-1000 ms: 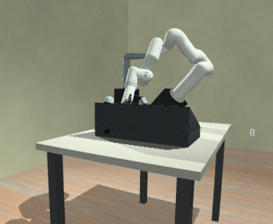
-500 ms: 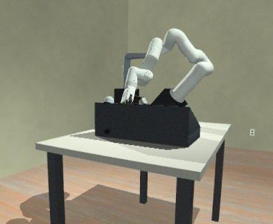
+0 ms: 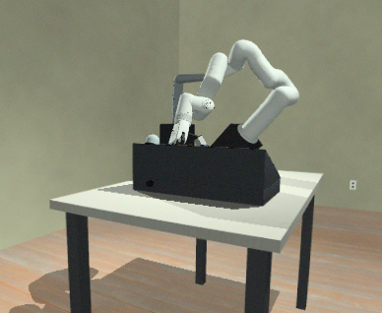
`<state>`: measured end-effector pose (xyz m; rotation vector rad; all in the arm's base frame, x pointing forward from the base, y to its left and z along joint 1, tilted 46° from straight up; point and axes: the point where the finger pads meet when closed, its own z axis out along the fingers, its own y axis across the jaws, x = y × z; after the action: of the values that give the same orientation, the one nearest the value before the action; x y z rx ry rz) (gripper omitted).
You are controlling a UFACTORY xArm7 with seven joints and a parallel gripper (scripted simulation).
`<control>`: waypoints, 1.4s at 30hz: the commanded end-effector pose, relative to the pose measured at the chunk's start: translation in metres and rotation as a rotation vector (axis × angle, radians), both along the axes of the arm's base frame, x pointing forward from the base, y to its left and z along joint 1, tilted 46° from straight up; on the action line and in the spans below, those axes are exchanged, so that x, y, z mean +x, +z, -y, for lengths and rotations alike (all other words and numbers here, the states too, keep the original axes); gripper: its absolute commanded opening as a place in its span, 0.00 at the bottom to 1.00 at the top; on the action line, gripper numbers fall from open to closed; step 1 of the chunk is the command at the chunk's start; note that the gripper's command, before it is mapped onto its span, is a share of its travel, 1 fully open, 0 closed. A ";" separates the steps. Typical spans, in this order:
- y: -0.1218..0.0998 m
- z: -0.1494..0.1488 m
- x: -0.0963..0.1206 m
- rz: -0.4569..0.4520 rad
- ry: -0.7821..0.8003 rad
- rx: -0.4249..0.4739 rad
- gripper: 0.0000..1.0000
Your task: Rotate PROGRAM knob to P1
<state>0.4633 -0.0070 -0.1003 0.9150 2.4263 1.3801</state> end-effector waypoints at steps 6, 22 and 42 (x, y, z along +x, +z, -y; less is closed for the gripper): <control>0.000 0.002 0.001 0.002 -0.002 -0.003 0.00; 0.000 0.002 0.001 0.002 -0.002 -0.003 0.76; 0.012 0.017 -0.009 0.002 -0.002 -0.003 0.76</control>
<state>0.4585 -0.0127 -0.0951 0.9132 2.4276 1.3824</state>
